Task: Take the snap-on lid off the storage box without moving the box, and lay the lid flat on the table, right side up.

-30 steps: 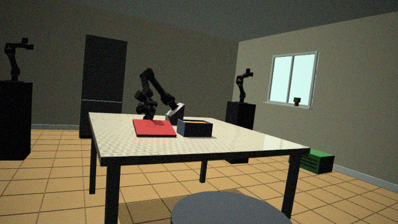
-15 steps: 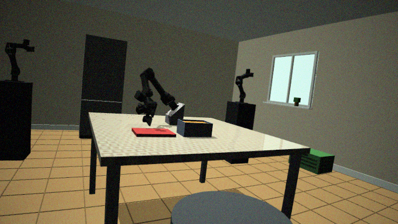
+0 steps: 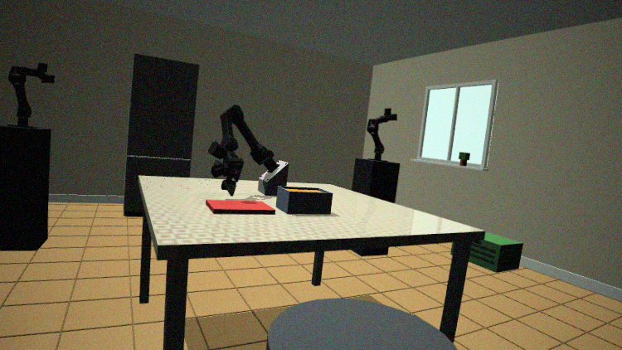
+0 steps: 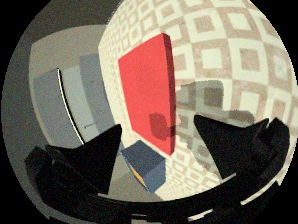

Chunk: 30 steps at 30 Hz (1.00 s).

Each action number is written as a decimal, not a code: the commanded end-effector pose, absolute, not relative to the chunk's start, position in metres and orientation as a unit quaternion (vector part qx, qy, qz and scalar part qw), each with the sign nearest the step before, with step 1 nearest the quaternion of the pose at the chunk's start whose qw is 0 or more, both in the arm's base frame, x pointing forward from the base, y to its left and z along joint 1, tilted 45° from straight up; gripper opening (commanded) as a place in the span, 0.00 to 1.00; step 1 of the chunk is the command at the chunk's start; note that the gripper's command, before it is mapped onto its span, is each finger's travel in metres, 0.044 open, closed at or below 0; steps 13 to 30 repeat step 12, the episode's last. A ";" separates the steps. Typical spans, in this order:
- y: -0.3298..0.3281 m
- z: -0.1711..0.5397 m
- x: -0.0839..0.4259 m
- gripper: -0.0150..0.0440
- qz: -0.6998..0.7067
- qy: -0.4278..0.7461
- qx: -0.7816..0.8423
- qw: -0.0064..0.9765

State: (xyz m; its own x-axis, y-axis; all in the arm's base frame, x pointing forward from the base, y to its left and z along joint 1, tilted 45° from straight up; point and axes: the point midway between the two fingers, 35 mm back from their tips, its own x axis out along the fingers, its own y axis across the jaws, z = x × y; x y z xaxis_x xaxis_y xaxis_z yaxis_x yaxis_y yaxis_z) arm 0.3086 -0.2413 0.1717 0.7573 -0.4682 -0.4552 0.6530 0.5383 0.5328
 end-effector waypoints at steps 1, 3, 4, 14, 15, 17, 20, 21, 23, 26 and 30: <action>-0.240 0.171 0.302 1.00 -0.322 0.133 0.355 0.868; -0.240 0.171 0.298 1.00 -0.322 0.133 0.355 0.868; -0.240 0.171 0.296 1.00 -0.322 0.133 0.355 0.868; -0.240 0.171 0.280 1.00 -0.322 0.133 0.354 0.868; -0.240 0.171 0.280 1.00 -0.322 0.133 0.354 0.868; -0.240 0.171 0.280 1.00 -0.322 0.133 0.354 0.868; -0.240 0.171 0.280 1.00 -0.322 0.133 0.354 0.868; -0.240 0.171 0.280 1.00 -0.322 0.133 0.354 0.868; -0.240 0.171 0.280 1.00 -0.322 0.133 0.354 0.868; -0.240 0.171 0.280 1.00 -0.322 0.133 0.354 0.868; -0.240 0.171 0.280 1.00 -0.322 0.133 0.354 0.868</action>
